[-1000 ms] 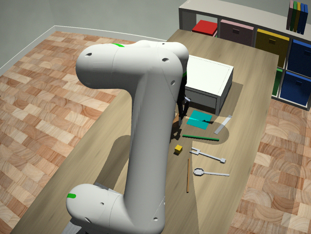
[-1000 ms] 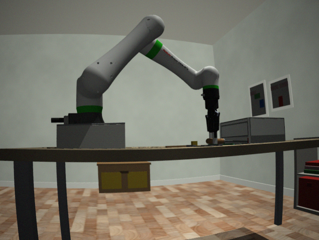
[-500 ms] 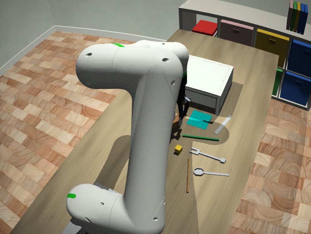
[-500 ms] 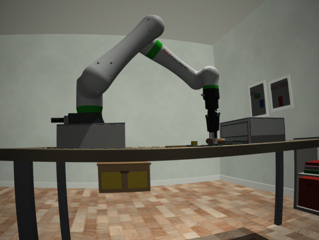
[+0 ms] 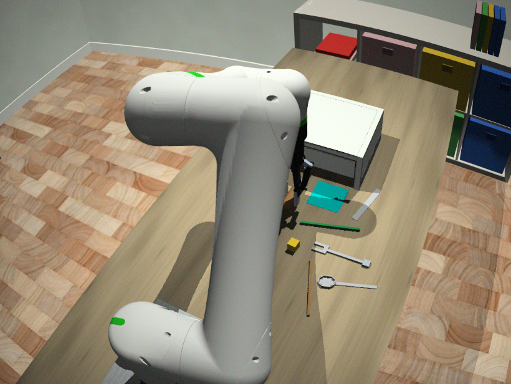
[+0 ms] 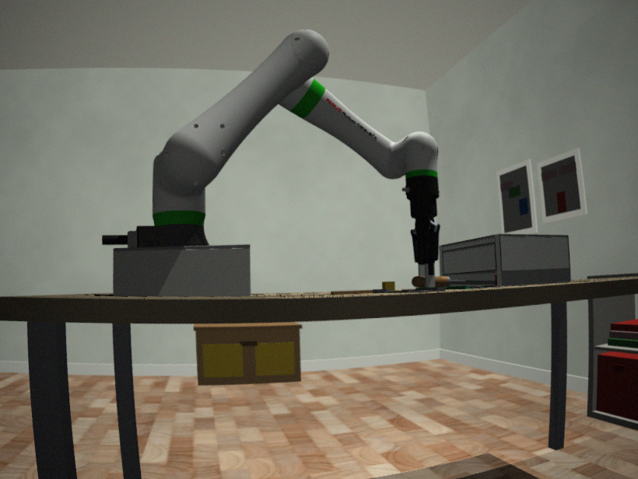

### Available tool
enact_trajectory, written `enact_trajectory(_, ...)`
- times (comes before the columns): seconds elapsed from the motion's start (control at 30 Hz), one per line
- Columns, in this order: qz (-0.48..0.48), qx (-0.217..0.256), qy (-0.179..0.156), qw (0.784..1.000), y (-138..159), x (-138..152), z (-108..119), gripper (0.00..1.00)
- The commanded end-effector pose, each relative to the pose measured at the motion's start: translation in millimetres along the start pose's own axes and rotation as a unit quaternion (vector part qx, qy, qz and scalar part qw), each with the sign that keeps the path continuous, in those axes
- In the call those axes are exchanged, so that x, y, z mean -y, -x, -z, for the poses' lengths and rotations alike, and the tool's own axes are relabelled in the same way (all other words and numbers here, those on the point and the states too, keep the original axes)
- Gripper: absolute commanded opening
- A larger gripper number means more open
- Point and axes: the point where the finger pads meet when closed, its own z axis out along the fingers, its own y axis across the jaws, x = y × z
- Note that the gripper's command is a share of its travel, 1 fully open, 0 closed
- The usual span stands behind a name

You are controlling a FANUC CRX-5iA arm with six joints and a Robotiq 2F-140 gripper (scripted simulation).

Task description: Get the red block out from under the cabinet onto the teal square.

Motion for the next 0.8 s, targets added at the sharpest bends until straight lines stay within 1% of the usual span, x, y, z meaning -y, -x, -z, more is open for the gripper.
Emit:
enact_trajectory(0.0, 0.000, 0.000, 0.000, 1.000, -0.2, 0.0, 0.2, 0.00)
enact_trajectory(0.77, 0.000, 0.000, 0.000, 1.000, 2.5, 0.0, 0.2, 0.00)
